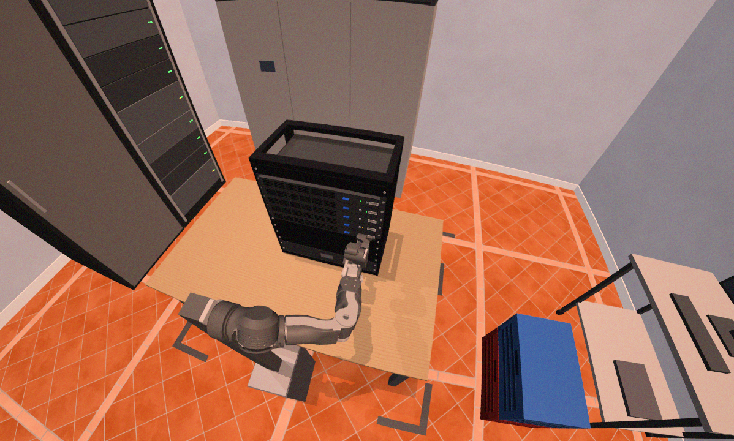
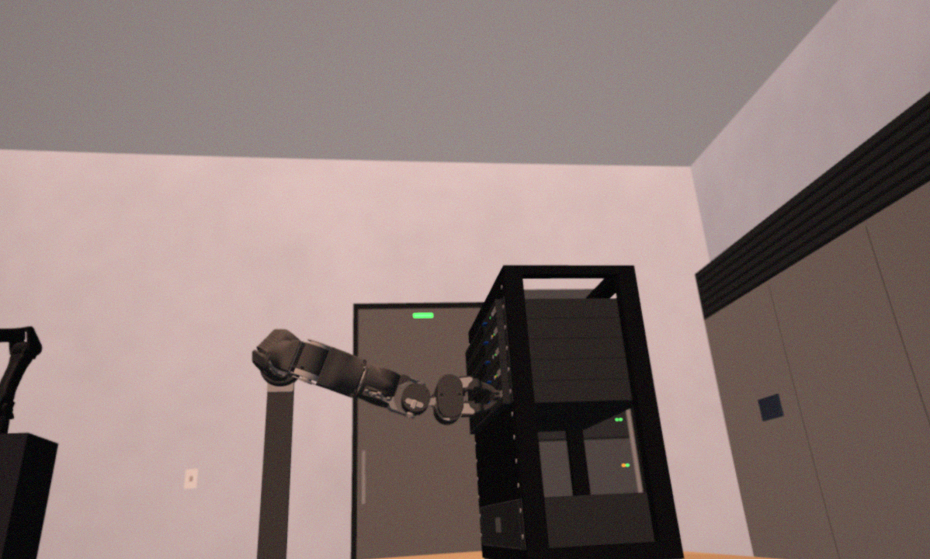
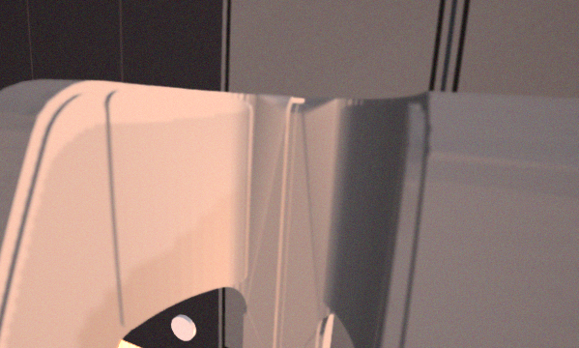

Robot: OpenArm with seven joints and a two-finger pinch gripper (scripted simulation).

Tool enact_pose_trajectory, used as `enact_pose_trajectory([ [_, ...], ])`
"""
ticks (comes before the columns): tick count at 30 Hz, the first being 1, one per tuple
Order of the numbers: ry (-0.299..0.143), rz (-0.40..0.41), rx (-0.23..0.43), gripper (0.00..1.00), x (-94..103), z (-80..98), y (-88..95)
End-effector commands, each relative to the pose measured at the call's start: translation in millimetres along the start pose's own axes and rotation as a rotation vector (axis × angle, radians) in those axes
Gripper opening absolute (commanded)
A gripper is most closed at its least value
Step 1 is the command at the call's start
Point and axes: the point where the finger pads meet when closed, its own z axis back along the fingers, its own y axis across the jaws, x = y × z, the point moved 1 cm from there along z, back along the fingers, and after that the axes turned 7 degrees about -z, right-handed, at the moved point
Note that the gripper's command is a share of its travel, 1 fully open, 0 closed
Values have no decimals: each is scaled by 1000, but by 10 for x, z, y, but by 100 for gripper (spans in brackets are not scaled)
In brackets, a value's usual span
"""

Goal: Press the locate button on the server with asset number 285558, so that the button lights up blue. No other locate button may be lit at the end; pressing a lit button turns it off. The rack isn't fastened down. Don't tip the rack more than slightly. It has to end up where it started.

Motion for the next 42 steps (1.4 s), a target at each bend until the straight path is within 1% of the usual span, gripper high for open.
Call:
enact_pose_trajectory([
  [1,4,-1,2,0,-10,-12,20],
  [27,4,-1,2,0,-10,-22,20],
  [42,4,-1,2,0,-9,86,19],
])
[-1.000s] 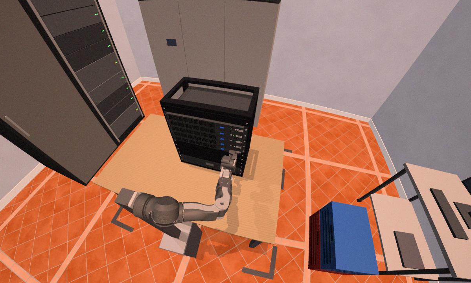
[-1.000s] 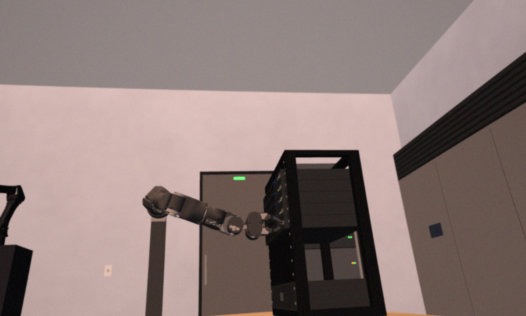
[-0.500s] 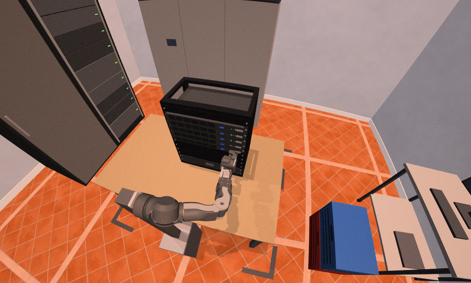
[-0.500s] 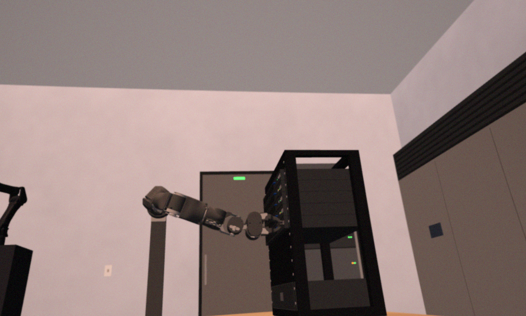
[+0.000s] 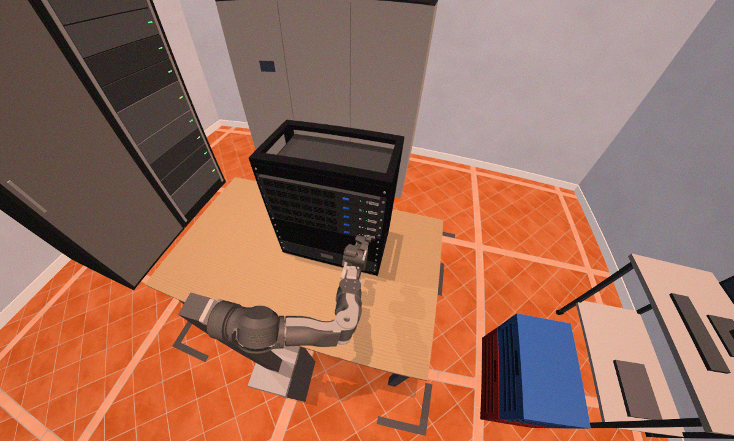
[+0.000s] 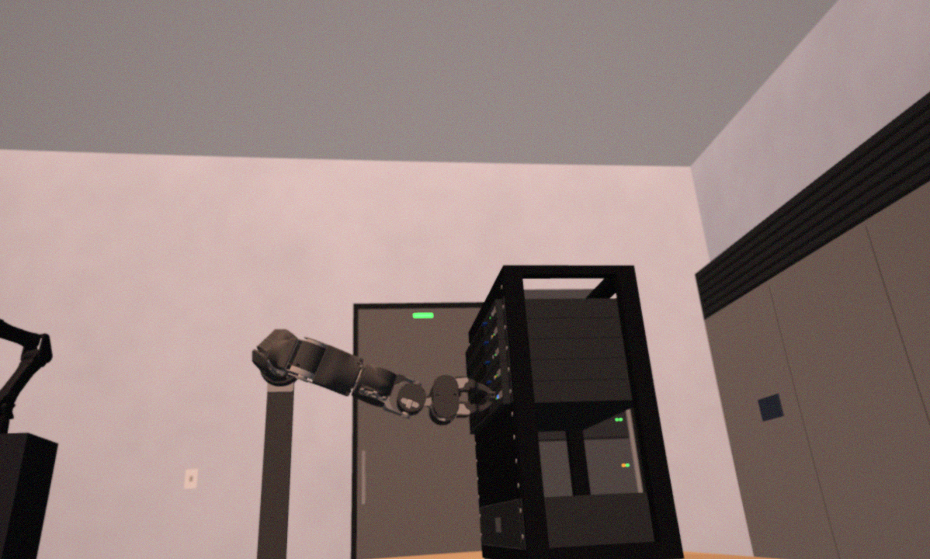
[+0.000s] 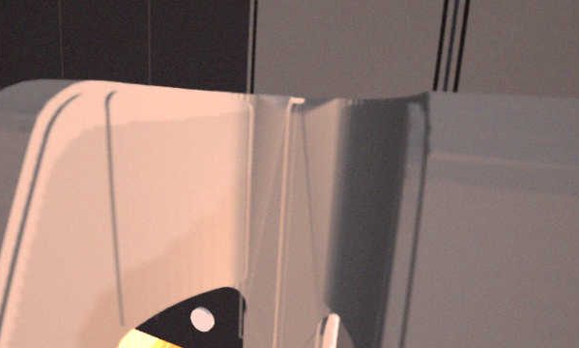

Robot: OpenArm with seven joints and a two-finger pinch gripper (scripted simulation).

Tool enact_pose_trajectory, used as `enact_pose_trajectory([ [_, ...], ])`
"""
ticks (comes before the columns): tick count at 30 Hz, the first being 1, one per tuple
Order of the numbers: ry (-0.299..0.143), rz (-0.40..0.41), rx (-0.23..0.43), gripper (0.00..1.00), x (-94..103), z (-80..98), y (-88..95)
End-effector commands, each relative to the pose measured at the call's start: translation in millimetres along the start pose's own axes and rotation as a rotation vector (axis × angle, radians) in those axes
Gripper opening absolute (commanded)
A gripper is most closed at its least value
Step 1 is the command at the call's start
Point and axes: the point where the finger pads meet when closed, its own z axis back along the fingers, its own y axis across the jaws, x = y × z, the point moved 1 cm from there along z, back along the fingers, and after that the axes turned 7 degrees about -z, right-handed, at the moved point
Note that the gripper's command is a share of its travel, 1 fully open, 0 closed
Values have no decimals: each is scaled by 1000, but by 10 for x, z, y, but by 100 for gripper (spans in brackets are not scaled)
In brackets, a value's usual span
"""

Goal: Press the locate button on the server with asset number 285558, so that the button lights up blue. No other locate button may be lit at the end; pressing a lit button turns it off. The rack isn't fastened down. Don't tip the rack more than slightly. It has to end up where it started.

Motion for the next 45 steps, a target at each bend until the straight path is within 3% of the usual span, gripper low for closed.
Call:
enact_pose_trajectory([
  [1,-5,-2,13,0,9,12,33],
  [32,-5,-2,13,0,6,530,26],
  [45,-5,-2,13,0,6,632,25],
])
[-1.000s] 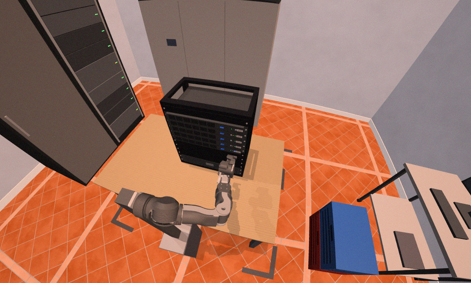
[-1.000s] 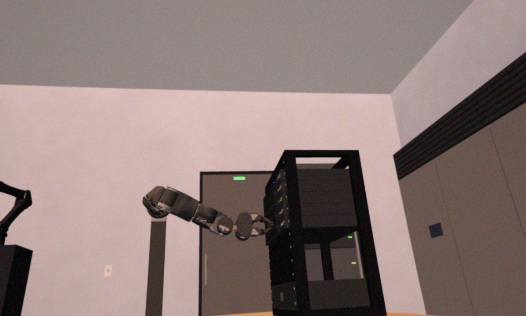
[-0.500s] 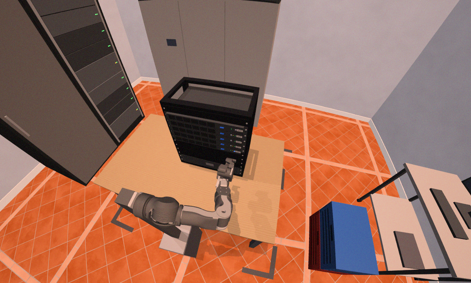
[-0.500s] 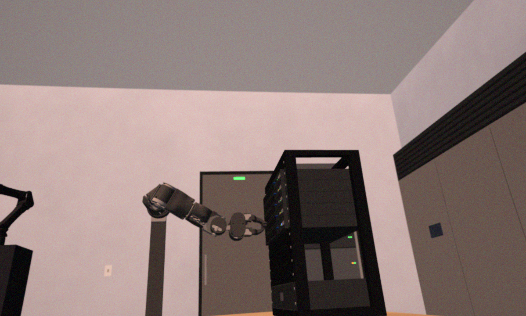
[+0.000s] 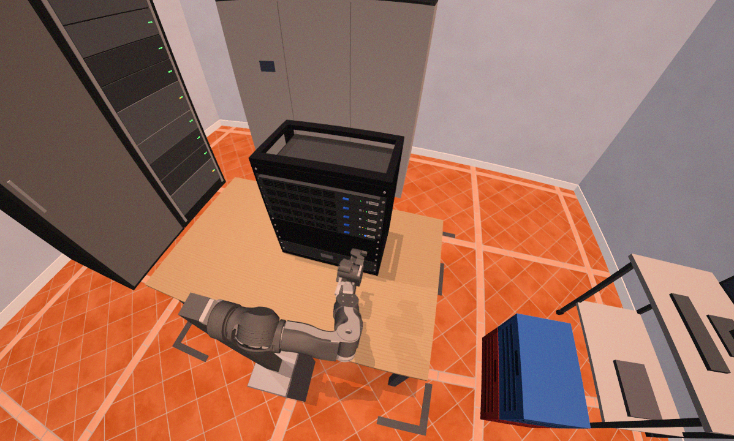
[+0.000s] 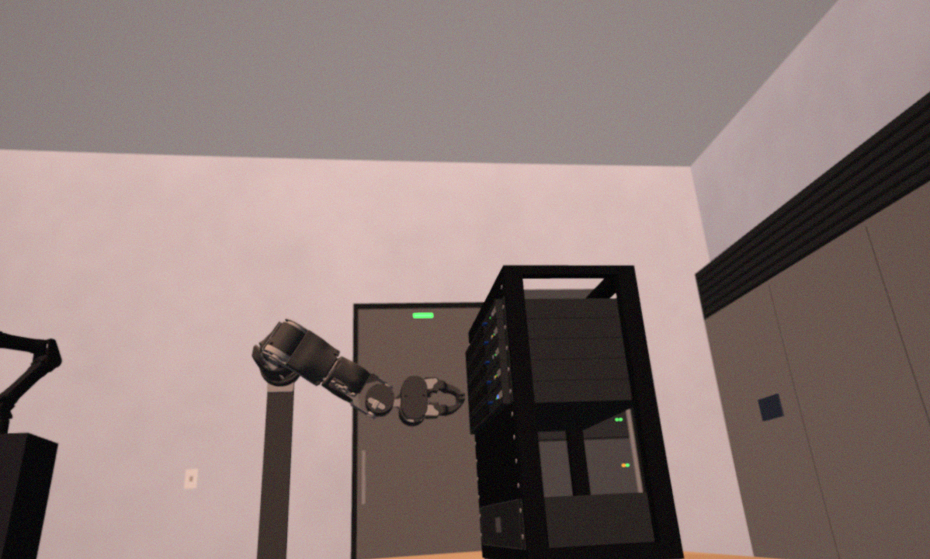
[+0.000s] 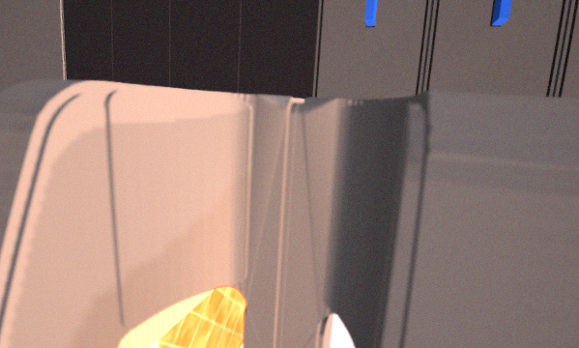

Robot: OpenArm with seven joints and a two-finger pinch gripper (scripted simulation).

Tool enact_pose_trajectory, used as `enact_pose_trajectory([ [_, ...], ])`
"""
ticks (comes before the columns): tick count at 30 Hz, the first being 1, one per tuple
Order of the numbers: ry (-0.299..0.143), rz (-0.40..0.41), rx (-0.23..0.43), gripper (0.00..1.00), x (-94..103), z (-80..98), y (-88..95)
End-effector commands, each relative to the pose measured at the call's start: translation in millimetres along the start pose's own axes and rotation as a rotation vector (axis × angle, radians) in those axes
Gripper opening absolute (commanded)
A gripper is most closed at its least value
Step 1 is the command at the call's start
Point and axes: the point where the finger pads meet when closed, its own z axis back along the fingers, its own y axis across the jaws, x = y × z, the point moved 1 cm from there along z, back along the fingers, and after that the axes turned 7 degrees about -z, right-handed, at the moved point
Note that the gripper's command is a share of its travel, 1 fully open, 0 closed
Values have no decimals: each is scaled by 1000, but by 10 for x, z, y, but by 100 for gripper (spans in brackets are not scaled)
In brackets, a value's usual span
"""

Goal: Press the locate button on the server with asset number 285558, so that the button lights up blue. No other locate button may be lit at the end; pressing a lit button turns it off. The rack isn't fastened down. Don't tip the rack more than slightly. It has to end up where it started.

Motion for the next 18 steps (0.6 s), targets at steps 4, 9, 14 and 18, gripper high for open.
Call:
enact_pose_trajectory([
  [4,-4,2,11,0,12,11,27],
  [9,-4,2,11,0,12,18,27],
  [14,-4,2,11,0,12,57,26],
  [18,-4,2,11,0,12,111,26],
])
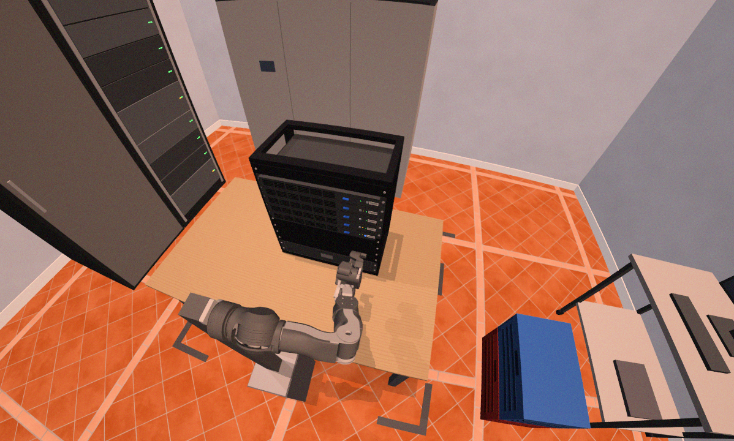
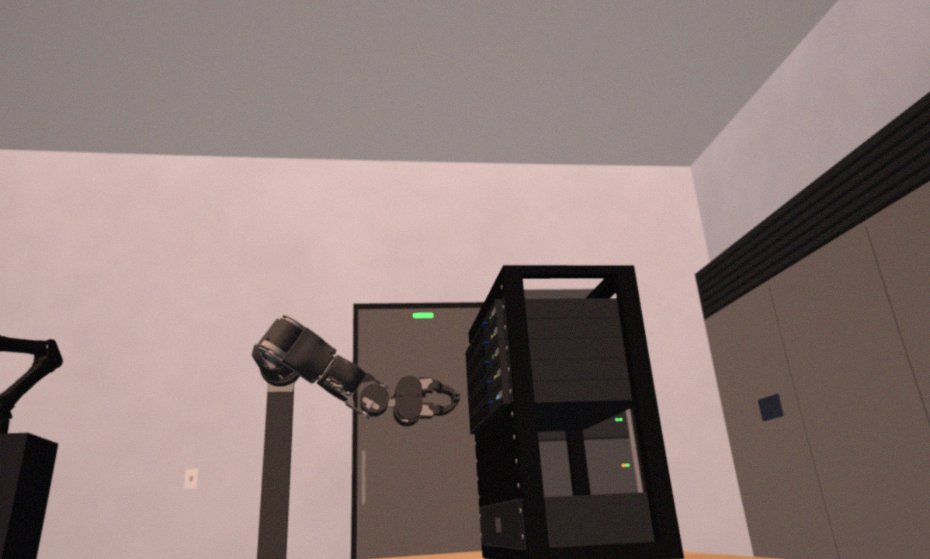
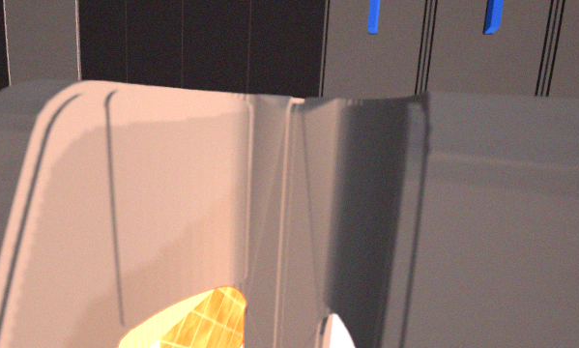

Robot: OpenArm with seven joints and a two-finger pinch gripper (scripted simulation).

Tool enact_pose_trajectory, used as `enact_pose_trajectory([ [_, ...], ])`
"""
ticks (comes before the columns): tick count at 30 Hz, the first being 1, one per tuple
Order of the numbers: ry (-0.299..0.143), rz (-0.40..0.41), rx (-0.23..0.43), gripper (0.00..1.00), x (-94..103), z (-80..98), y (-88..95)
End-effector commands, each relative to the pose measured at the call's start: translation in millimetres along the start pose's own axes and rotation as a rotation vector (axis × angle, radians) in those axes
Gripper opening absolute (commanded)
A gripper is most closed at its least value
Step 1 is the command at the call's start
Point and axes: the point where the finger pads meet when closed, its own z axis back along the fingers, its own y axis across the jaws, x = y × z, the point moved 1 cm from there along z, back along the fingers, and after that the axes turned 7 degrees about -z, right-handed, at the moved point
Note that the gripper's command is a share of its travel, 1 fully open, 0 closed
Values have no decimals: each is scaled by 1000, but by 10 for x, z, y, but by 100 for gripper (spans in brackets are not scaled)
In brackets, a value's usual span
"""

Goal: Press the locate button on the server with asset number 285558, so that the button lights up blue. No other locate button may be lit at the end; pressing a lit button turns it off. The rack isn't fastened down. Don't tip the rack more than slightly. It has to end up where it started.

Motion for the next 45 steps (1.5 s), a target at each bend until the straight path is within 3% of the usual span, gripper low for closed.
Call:
enact_pose_trajectory([
  [1,-5,1,12,0,12,21,25],
  [20,-5,1,12,0,10,356,21],
  [39,-5,1,12,0,10,506,19],
  [40,-5,1,12,100,10,506,19],
  [45,-5,1,12,100,10,506,19],
])
